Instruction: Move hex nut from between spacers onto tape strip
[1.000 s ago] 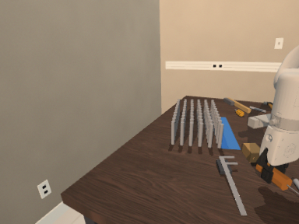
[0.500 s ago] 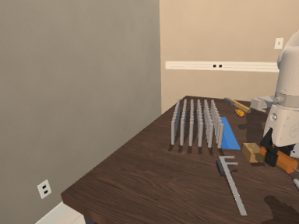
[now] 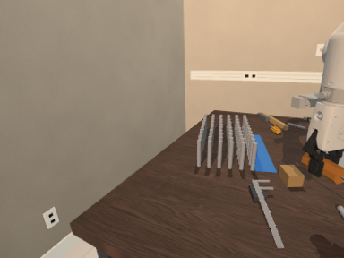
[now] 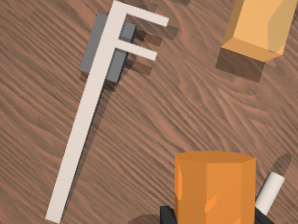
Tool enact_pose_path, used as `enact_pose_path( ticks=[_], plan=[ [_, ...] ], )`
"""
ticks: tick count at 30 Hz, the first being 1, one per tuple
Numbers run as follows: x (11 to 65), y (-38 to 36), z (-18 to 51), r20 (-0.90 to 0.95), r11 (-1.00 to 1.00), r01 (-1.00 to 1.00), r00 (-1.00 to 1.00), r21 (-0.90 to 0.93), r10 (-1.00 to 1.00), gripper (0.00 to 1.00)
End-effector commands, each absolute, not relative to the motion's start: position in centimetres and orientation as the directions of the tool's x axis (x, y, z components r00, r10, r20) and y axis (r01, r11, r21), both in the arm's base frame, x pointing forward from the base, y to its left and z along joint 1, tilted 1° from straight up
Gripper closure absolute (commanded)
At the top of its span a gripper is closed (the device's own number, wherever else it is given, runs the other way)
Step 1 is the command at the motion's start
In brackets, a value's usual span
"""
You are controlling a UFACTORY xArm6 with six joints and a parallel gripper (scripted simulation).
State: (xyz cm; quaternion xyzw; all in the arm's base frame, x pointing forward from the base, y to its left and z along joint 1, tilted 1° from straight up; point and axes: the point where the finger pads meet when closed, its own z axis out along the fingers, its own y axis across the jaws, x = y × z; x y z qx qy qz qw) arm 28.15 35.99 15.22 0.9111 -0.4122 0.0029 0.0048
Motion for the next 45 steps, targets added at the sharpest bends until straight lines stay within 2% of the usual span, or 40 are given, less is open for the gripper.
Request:
enact_pose_path(
  ticks=[1,17,21,23,25,31,38,40,41,45],
  plan=[
    [28.2,36.1,16.1,0.009,-0.66,-0.751,0.66,0.002,-0.751,1.0],
    [28.2,34.9,16.2,0.009,-0.611,-0.791,0.611,0.002,-0.791,1.0],
    [27.8,30.4,16.2,0.009,-0.411,-0.912,0.411,0.001,-0.912,1.0],
    [27.8,30.4,16.2,0.009,-0.411,-0.912,0.411,0.001,-0.912,1.0],
    [27.6,26.5,16.3,0.009,-0.259,-0.966,0.259,0.001,-0.966,1.0],
    [27.1,20.3,16.0,0.016,-0.006,-1.0,0.006,0.023,-1.0,1.0],
    [26.5,13.1,15.7,0.031,0.311,-0.95,-0.31,0.037,-0.95,1.0],
    [26.5,13.1,15.7,0.031,0.311,-0.95,-0.31,0.037,-0.95,1.0],
    [26.2,10.2,15.6,0.037,0.436,-0.899,-0.435,0.037,-0.9,1.0],
    [25.9,6.7,15.6,0.042,0.576,-0.817,-0.574,0.034,-0.818,1.0]
  ],
)
